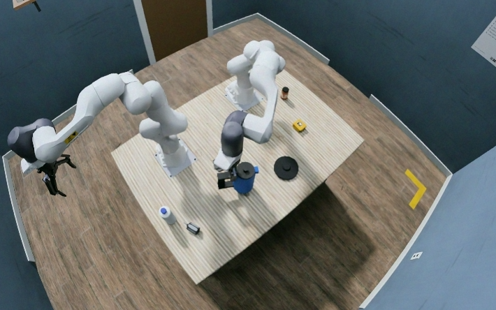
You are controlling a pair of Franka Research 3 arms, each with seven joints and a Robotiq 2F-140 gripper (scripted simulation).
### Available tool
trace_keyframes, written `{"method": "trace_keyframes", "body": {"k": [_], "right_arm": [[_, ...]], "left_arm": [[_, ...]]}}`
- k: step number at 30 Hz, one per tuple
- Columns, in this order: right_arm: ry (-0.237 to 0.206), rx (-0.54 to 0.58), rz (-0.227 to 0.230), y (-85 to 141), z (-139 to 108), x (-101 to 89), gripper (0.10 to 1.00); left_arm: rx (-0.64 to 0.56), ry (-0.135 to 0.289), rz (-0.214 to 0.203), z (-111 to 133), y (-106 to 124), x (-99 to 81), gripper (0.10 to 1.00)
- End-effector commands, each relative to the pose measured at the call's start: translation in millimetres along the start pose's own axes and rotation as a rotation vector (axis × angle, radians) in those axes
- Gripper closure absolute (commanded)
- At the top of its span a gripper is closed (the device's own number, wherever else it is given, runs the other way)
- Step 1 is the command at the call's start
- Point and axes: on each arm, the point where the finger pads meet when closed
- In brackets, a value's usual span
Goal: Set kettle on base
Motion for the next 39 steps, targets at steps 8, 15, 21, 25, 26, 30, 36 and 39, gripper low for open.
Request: {"method": "trace_keyframes", "body": {"k": [8,15,21,25,26,30,36,39], "right_arm": [[0.0,0.0,0.0,0.0,0.0,-0.1,0.098],[0.0,0.0,0.0,0.0,0.0,-0.1,0.098],[0.0,0.0,0.0,0.0,0.0,-0.1,0.098],[0.0,0.0,0.0,0.0,0.0,-0.1,0.098],[0.0,0.0,0.0,0.0,0.0,-0.1,0.098],[0.0,0.0,0.0,0.0,0.0,-0.1,0.098],[0.0,0.0,0.0,0.0,0.0,-0.1,0.098],[0.0,0.0,0.0,0.0,0.0,-0.1,0.098]], "left_arm": [[0.007,0.002,-0.007,-1.6,-1.2,-4.6,0.999],[0.007,0.002,-0.007,-1.5,-1.2,-4.6,0.999],[0.007,0.002,-0.007,-0.9,-1.2,-4.6,0.999],[0.007,0.002,-0.007,-0.4,-1.2,-4.6,0.999],[0.007,0.002,-0.007,-0.2,-1.2,-4.6,0.999],[0.007,0.002,-0.007,1.3,-1.2,-4.6,0.999],[0.007,0.002,-0.007,4.8,-1.2,-4.6,0.999],[0.007,0.002,-0.007,6.4,-1.2,-4.6,0.999]]}}
Point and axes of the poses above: on each arm, the point where the finger pads meet when closed, its own x axis out along the fingers, its own y axis across the jaws, z = x × y, and after that the axes turned 12 degrees about -x, right-handed
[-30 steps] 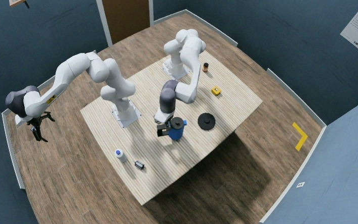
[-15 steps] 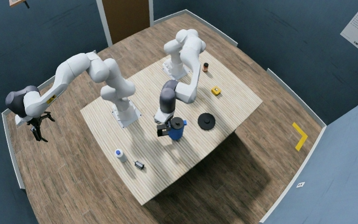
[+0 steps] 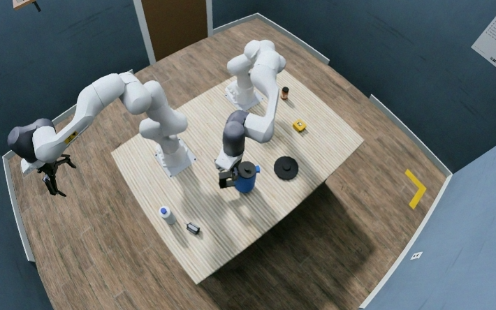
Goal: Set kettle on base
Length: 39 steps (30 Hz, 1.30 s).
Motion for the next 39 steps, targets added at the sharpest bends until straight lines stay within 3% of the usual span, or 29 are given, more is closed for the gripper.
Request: {"method": "trace_keyframes", "body": {"k": [1,18,39], "right_arm": [[0.0,0.0,0.0,0.0,0.0,-0.1,0.098],[0.0,0.0,0.0,0.0,0.0,-0.1,0.098],[0.0,0.0,0.0,0.0,0.0,-0.1,0.098]], "left_arm": [[0.009,0.006,-0.01,-1.3,-1.7,-5.5,0.999],[0.009,0.006,-0.01,17.4,-1.6,-5.3,0.999],[0.009,0.006,-0.01,60.1,-1.3,-4.8,0.999]]}}
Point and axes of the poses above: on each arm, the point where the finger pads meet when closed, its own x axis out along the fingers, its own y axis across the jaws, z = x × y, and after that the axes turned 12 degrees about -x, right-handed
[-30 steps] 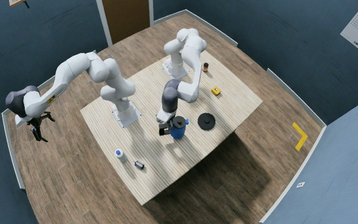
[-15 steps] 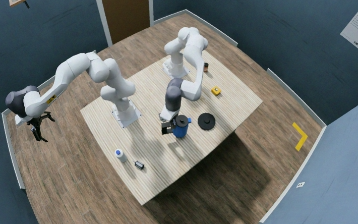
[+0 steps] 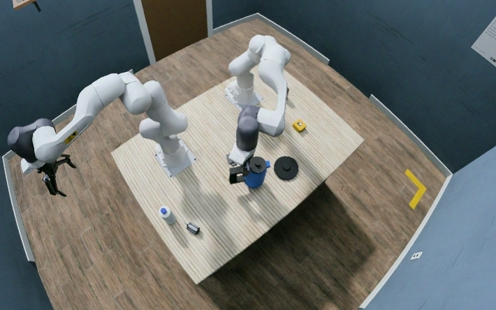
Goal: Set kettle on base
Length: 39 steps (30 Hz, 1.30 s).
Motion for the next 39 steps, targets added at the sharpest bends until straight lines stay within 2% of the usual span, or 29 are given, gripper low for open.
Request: {"method": "trace_keyframes", "body": {"k": [1,11,13,39], "right_arm": [[0.0,0.0,0.0,0.0,0.0,-0.1,0.098],[0.0,0.0,0.0,0.0,0.0,-0.1,0.098],[0.0,0.0,0.0,0.0,0.0,-0.1,0.098],[0.0,0.0,0.0,0.0,0.0,-0.1,0.098]], "left_arm": [[0.02,0.011,-0.014,4.5,-2.9,-5.3,0.999],[0.02,0.011,-0.014,35.6,-3.1,-4.8,0.999],[0.02,0.011,-0.014,35.6,-3.1,-4.8,0.999],[0.02,0.011,-0.014,124.8,-3.5,-3.5,0.999]]}}
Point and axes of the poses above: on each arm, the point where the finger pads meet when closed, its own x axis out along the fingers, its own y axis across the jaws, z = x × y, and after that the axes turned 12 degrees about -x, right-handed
